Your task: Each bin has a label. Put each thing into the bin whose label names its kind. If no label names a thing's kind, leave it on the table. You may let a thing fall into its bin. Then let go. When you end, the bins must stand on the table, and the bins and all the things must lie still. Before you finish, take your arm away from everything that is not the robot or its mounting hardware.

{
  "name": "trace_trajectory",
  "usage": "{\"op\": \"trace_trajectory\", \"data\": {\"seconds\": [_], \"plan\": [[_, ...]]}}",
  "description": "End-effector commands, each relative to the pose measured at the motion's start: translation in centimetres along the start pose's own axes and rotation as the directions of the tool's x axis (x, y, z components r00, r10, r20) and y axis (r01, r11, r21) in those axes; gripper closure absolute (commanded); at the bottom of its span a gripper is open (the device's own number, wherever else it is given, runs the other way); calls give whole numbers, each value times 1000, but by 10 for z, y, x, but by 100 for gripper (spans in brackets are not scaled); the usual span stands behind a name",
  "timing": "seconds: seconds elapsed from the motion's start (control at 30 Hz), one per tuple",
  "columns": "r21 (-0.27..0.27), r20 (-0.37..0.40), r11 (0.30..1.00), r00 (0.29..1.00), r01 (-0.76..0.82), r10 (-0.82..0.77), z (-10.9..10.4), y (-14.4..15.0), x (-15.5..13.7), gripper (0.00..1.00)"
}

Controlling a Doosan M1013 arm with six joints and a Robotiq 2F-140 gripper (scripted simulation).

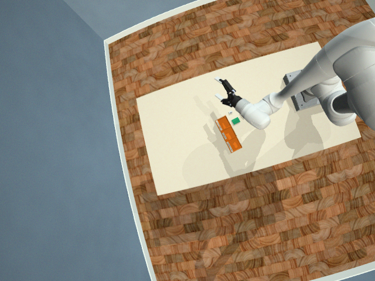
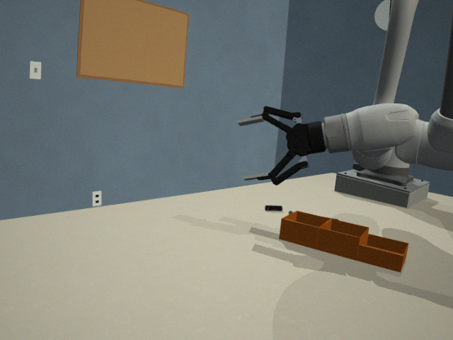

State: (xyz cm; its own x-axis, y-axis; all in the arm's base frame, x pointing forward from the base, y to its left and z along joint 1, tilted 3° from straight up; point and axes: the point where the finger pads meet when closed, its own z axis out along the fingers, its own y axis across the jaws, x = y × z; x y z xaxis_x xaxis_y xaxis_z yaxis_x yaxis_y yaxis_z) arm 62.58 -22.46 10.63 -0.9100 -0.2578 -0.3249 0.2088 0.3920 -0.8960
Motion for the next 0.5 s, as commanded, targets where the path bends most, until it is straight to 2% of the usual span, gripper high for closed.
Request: {"op": "trace_trajectory", "data": {"seconds": [0.0,0.03,0.07,0.23,0.37,0.4,0.47], "plan": [[0,0,1000,1000,0,0,0,0,0,0],[0,0,1000,1000,0,0,0,0,0,0],[0,0,1000,1000,0,0,-2,-8,-2,95],[0,0,1000,1000,0,0,-14,-46,-14,95],[0,0,1000,1000,0,0,-15,-49,-16,95],[-11,28,999,999,40,-40,-23,-47,-14,95],[-10,-21,999,999,-48,47,-13,-50,-1,95]]}}
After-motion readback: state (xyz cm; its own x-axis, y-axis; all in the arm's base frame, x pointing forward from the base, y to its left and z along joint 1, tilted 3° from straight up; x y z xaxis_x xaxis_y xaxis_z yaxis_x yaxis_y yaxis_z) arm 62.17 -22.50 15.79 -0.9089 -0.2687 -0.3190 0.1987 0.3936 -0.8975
